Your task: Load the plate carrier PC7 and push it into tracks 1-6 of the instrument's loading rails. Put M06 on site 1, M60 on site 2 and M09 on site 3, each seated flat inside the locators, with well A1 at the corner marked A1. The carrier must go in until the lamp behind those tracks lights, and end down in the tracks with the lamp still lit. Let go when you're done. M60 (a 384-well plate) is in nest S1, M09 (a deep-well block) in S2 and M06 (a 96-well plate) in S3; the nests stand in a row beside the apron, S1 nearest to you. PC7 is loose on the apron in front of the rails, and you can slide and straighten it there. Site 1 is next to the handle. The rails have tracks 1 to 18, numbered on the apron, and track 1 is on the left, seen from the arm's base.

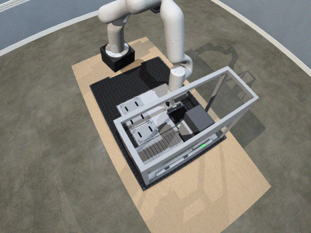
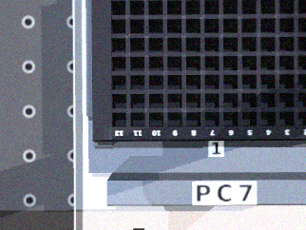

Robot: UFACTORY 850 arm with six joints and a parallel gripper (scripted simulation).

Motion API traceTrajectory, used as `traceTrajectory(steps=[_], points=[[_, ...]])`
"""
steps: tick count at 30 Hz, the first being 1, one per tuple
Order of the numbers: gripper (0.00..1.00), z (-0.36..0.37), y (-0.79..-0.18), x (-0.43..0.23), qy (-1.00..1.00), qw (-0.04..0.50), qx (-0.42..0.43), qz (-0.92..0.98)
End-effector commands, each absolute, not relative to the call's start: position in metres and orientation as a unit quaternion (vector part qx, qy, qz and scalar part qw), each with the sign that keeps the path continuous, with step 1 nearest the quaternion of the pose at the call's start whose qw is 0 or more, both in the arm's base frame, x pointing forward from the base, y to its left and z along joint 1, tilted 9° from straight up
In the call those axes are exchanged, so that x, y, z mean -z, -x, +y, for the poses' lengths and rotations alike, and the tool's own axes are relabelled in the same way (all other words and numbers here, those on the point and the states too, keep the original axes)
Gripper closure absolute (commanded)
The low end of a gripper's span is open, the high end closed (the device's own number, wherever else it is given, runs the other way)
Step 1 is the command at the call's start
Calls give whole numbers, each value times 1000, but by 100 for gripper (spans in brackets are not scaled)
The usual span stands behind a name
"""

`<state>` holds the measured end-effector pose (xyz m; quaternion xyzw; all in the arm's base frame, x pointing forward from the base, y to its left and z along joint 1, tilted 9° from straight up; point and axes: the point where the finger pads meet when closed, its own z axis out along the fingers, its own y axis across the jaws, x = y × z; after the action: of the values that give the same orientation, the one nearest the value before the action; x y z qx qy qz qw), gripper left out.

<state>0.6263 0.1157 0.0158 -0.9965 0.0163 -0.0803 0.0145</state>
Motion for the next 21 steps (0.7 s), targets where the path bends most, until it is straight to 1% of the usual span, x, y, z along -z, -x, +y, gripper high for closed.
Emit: traceTrajectory(steps=[1, 21], points=[[18, 116, -626, -22, 996, 15, 81, 16], [18, 115, -621, -52, 996, 15, 81, 16]])
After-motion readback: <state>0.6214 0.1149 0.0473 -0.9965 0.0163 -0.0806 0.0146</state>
